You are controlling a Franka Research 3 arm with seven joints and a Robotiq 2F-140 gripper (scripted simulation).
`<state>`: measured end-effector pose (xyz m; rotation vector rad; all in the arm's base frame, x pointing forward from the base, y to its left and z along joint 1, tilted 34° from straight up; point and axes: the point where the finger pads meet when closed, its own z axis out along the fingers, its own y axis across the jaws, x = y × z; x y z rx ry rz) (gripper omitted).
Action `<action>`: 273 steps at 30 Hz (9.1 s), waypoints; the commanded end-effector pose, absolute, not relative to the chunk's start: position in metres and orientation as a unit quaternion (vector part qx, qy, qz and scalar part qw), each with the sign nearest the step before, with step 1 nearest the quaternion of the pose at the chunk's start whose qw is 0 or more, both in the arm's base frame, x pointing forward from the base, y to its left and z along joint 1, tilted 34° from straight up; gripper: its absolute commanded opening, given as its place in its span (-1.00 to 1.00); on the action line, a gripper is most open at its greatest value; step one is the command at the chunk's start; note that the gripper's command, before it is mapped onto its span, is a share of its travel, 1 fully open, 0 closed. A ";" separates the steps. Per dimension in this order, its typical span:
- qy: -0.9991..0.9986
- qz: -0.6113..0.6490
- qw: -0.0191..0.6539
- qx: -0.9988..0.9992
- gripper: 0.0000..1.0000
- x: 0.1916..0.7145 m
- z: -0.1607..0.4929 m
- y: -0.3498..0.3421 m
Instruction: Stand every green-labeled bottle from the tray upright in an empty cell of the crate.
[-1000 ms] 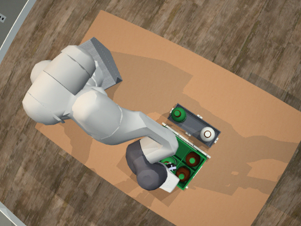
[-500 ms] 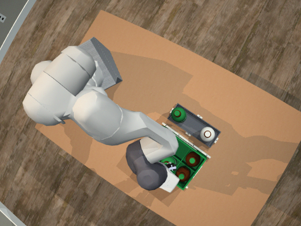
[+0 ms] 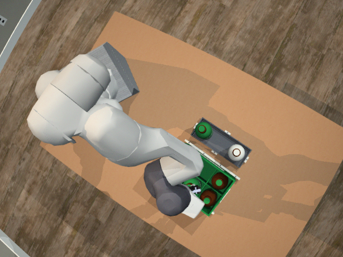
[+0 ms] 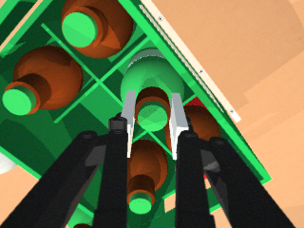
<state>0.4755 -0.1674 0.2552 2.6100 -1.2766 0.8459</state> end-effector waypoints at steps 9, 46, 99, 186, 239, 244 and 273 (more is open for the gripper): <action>-0.417 0.284 0.060 0.861 -1.00 0.481 0.254 -0.170; -0.417 0.284 0.060 0.861 -1.00 0.484 0.249 -0.172; -0.417 0.284 0.060 0.861 -0.24 0.484 0.249 -0.172; -0.417 0.284 0.060 0.861 -0.24 0.462 0.289 -0.156; -0.417 0.284 0.060 0.861 -1.00 0.447 0.318 -0.144; -0.417 0.284 0.060 0.861 -1.00 0.447 0.318 -0.144; -0.417 0.284 0.060 0.861 -1.00 0.403 0.204 0.079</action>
